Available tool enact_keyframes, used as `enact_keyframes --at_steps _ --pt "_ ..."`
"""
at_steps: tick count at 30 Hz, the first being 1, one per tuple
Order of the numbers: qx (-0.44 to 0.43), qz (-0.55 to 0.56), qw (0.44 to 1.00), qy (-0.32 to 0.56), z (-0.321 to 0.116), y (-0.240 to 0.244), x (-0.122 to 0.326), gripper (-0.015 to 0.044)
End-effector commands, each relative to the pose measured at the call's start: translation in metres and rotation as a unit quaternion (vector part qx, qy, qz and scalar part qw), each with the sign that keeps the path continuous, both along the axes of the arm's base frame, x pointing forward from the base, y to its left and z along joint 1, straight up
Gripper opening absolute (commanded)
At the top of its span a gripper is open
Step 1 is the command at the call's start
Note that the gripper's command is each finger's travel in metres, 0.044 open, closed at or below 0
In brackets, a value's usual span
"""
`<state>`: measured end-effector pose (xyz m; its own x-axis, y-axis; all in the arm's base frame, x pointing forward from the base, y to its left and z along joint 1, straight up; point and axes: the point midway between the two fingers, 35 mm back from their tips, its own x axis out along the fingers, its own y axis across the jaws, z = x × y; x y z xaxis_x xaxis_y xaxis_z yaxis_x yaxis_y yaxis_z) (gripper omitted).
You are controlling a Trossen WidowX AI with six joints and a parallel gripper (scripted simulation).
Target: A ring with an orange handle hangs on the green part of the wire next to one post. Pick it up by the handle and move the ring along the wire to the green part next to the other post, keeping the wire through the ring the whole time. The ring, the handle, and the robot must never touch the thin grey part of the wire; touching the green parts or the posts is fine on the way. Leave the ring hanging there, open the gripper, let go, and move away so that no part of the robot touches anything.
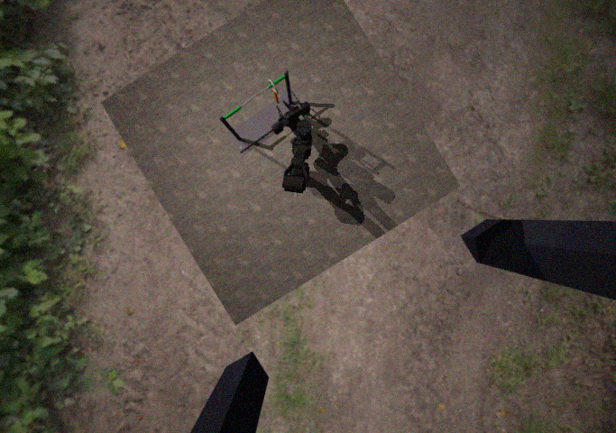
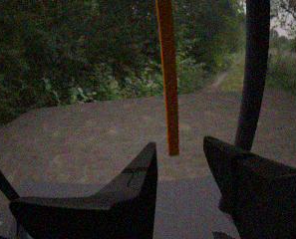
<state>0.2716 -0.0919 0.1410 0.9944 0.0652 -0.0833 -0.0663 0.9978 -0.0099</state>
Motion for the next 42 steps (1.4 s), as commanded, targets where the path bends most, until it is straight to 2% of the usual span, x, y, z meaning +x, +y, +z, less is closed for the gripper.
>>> enact_keyframes --at_steps 1,28,42 --pt "0.000 -0.002 1.000 -0.002 0.001 -0.001 0.006 0.0160" --pt "0.001 -0.002 1.000 -0.005 -0.005 0.006 0.047 0.0160" --pt "0.001 -0.002 1.000 -0.005 -0.005 0.006 0.048 0.0160"
